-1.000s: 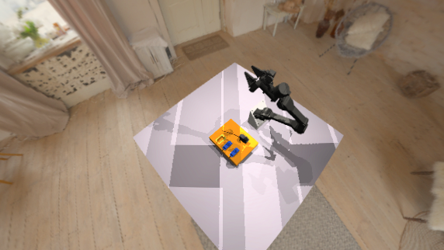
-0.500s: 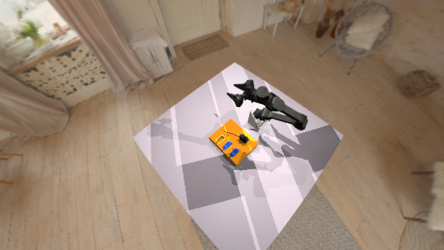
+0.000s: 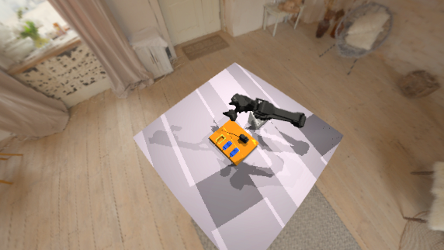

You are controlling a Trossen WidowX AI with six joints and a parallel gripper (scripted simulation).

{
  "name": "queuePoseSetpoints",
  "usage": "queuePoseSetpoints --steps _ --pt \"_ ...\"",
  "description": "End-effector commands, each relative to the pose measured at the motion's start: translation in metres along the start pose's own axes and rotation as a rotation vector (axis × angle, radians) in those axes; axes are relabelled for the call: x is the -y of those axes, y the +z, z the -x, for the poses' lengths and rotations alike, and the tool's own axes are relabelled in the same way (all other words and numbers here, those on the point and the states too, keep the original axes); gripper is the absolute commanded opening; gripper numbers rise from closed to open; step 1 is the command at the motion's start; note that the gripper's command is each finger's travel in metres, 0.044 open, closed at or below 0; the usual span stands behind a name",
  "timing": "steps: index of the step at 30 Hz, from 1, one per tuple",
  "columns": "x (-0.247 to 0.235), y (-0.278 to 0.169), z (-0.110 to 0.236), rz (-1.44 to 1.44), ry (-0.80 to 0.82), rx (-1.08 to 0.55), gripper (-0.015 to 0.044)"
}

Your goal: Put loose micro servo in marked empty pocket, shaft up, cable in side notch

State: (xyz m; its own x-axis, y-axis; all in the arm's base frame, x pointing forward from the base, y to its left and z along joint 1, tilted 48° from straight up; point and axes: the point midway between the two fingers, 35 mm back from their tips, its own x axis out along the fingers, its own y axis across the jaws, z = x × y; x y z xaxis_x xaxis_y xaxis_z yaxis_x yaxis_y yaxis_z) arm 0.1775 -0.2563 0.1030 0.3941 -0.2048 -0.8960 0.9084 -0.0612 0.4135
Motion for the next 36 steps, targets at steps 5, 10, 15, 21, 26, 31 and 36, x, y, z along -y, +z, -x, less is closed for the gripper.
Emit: queuePoseSetpoints --steps 5,10,15,21,26,31,36 --pt "-0.005 -0.058 -0.02 -0.013 -0.026 -0.266 0.044" --pt "-0.006 -0.096 -0.026 -0.029 -0.059 -0.434 0.044" --pt "-0.006 -0.132 -0.026 -0.052 -0.104 -0.595 0.044" --pt "-0.003 -0.173 -0.019 -0.093 -0.175 -0.778 0.044" --pt "0.001 -0.204 -0.008 -0.137 -0.249 -0.919 0.044" --pt "0.003 -0.219 -0.001 -0.161 -0.289 -0.984 0.044" --pt "0.003 -0.224 -0.004 -0.161 -0.289 -0.984 0.044"
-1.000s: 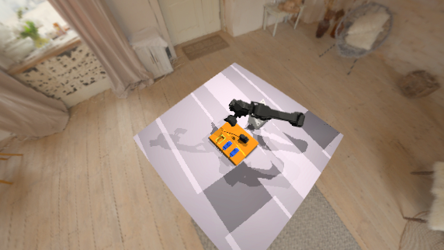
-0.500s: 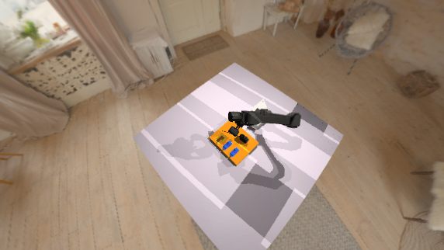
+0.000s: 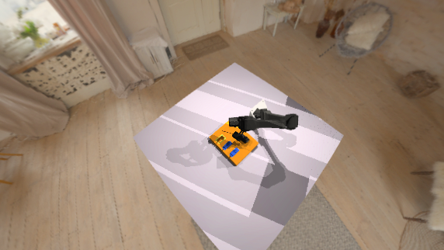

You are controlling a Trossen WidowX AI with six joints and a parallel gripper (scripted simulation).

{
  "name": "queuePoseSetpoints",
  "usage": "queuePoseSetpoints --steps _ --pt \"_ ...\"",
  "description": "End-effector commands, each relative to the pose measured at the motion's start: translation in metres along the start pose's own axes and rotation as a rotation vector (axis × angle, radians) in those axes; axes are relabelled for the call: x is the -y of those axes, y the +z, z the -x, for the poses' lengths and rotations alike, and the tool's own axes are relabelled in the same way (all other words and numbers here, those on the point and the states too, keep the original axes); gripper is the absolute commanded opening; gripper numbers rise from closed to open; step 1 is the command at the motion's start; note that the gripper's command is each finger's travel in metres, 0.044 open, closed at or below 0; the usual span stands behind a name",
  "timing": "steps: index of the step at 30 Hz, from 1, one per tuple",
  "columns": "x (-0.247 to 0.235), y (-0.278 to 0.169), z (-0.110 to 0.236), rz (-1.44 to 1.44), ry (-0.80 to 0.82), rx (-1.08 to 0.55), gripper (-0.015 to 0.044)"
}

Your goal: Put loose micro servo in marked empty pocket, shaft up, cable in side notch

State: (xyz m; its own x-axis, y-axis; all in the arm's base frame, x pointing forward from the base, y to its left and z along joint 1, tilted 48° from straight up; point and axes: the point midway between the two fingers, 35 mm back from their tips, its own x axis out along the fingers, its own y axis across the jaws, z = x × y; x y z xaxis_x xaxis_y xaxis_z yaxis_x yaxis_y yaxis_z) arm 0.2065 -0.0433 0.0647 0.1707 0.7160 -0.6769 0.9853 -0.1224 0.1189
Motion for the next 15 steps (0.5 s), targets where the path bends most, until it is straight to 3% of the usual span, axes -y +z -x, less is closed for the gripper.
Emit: queuePoseSetpoints --steps 1,15 --pt "0.0 -0.001 -0.009 -0.006 -0.001 -0.009 0.044" --pt "0.0 -0.003 -0.035 -0.006 0.0 -0.01 0.044"
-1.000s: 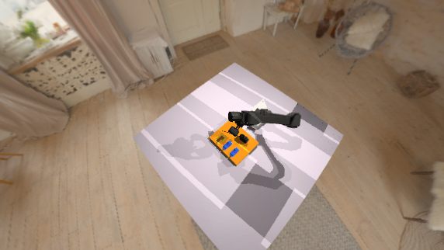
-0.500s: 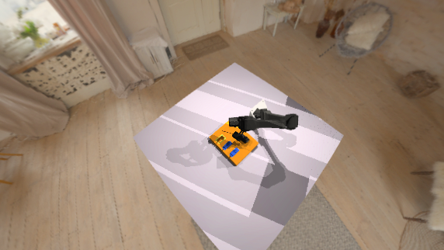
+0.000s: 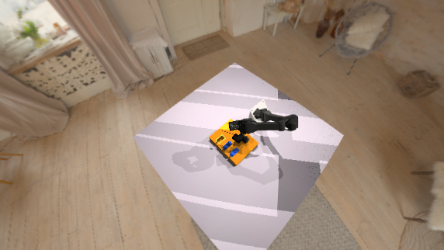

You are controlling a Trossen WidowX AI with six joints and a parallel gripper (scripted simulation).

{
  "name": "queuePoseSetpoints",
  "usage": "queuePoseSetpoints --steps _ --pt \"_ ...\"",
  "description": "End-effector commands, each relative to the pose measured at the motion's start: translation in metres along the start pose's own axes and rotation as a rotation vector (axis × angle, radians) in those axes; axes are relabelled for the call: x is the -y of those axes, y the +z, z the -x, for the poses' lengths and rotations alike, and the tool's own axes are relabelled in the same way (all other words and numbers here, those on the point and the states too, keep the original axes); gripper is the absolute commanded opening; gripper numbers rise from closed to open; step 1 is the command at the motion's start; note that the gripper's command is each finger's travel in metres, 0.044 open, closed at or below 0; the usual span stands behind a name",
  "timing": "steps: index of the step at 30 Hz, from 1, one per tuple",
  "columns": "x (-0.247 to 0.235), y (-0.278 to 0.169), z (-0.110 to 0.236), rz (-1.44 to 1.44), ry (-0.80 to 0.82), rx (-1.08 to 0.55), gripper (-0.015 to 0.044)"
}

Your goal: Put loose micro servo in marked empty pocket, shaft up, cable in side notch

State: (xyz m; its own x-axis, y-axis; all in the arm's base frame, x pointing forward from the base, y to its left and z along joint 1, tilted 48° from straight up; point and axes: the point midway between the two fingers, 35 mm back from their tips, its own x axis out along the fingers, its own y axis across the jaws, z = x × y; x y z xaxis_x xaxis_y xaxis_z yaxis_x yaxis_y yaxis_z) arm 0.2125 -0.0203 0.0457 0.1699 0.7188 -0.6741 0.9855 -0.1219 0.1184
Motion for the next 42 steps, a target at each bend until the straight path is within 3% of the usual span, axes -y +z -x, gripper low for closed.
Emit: queuePoseSetpoints --steps 1,8,20,25,29,35,42 --pt "0.001 -0.001 -0.007 -0.006 0.0 -0.006 0.044" --pt "0.001 -0.001 -0.015 -0.006 0.0 -0.007 0.044" --pt "0.001 -0.001 -0.015 -0.006 0.0 -0.007 0.0125" --pt "0.001 -0.001 -0.015 -0.006 0.0 -0.007 0.0092" --pt "0.001 -0.001 -0.008 -0.006 0.0 -0.006 0.0" --pt "0.005 -0.003 0.014 -0.006 0.0 -0.006 0.0" --pt "0.004 -0.004 0.015 -0.006 0.0 -0.006 0.0"
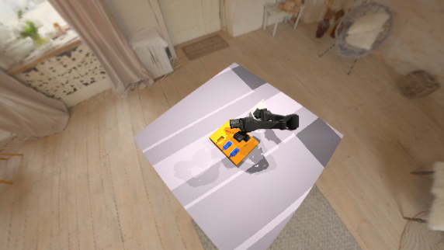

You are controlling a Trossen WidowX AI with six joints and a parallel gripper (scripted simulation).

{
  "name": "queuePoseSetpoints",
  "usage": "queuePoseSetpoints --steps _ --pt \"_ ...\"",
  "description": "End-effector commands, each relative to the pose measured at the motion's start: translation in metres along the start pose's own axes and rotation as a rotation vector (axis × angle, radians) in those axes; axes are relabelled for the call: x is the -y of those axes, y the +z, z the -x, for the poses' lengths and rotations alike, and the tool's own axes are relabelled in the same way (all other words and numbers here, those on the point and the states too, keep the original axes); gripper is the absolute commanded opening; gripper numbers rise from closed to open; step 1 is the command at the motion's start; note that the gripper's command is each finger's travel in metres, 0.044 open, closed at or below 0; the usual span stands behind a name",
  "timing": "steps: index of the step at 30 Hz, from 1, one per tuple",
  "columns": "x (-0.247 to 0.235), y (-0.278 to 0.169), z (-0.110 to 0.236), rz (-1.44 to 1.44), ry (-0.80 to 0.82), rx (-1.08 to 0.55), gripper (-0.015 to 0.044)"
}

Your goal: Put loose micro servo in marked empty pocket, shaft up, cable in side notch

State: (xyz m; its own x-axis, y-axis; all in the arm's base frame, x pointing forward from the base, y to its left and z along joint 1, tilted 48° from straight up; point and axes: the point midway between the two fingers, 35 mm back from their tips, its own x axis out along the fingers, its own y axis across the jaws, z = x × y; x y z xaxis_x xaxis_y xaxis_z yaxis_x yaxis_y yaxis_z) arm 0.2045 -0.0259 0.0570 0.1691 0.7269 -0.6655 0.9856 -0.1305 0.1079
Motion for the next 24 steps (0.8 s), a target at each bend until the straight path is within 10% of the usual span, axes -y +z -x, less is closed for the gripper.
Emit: queuePoseSetpoints --steps 1,24 --pt "-0.004 0.002 0.002 0.008 0.001 0.006 0.0" --pt "-0.023 0.066 0.003 0.009 0.002 0.009 0.0"
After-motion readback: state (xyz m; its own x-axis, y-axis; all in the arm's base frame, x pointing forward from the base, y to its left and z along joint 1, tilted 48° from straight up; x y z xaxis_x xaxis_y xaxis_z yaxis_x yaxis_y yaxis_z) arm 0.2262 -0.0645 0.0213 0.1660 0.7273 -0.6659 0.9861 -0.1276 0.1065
